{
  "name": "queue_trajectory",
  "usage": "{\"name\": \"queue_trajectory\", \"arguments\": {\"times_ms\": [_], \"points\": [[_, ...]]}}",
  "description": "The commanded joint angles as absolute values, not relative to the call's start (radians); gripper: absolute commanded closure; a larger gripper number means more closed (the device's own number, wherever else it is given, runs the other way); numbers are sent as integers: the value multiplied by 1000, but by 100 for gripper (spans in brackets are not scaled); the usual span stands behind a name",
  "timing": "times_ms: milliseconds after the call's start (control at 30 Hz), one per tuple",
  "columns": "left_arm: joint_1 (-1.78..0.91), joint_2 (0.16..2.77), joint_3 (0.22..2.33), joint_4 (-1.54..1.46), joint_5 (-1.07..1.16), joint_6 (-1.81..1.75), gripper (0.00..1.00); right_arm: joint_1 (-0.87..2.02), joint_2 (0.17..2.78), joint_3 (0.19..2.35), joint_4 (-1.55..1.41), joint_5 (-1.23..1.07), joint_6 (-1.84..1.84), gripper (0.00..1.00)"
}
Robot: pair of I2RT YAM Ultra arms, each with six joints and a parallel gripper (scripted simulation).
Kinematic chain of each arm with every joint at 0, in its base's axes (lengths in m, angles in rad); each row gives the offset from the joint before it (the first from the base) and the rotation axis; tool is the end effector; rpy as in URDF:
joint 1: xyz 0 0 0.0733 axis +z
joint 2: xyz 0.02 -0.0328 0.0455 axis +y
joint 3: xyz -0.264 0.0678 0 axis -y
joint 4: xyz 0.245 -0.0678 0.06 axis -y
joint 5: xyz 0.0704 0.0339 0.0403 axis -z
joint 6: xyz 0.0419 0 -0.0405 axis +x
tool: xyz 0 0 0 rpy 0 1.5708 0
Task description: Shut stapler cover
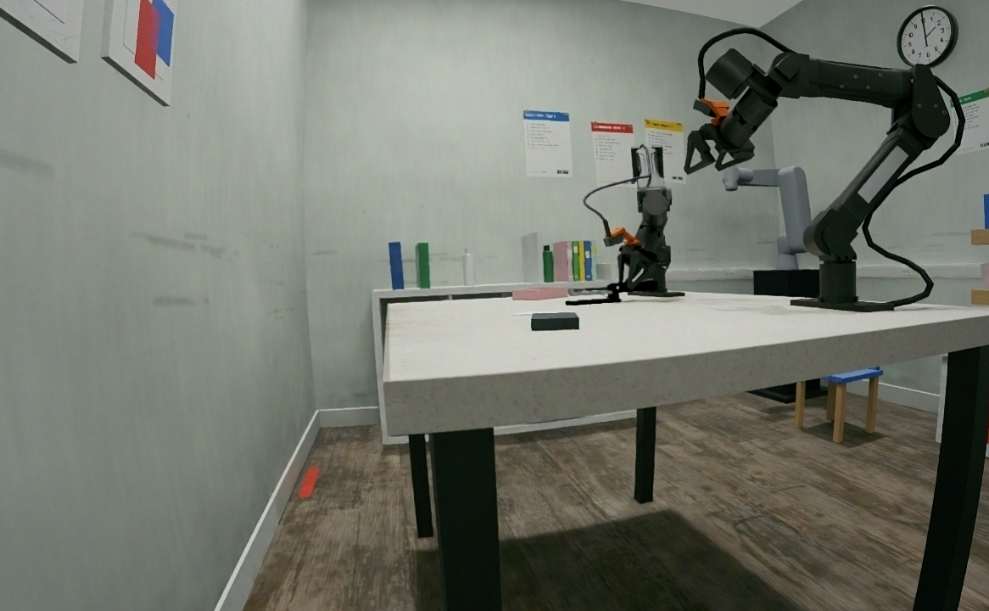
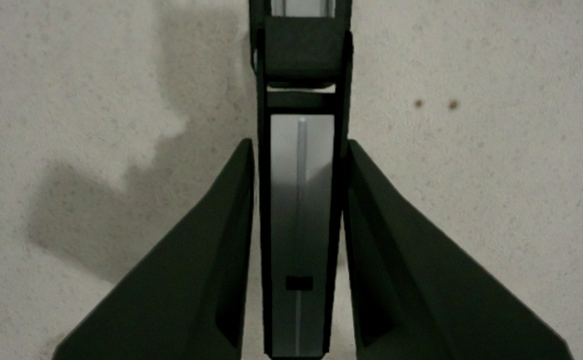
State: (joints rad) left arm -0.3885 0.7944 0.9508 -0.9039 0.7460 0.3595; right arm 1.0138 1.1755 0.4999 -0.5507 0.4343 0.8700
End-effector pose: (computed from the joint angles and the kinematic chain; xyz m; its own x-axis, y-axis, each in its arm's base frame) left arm 0.1208 -0.0790 0.3357 -0.3290 0.4138 -0.8488 0.9130 0.3691 -0.1739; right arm 0.1110 0.1470 0.1539 -0.8520 -0.0565 -0.5205 -0.0678 0.9977 0.0027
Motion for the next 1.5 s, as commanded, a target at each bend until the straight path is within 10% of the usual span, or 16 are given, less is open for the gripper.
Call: {"name": "queue_trajectory", "arguments": {"times_ms": [0, 200, 300, 1467], "points": [[-380, 796, 984, -911, 767, 367, 0, 1009, 1180, 507, -546, 436, 868, 67], [-380, 796, 984, -911, 767, 367, 0, 1009, 1180, 507, -546, 436, 868, 76], [-380, 796, 984, -911, 767, 367, 0, 1013, 1177, 506, -549, 437, 871, 100], [-380, 796, 984, -911, 767, 367, 0, 746, 1386, 824, -882, 90, 677, 100]]}}
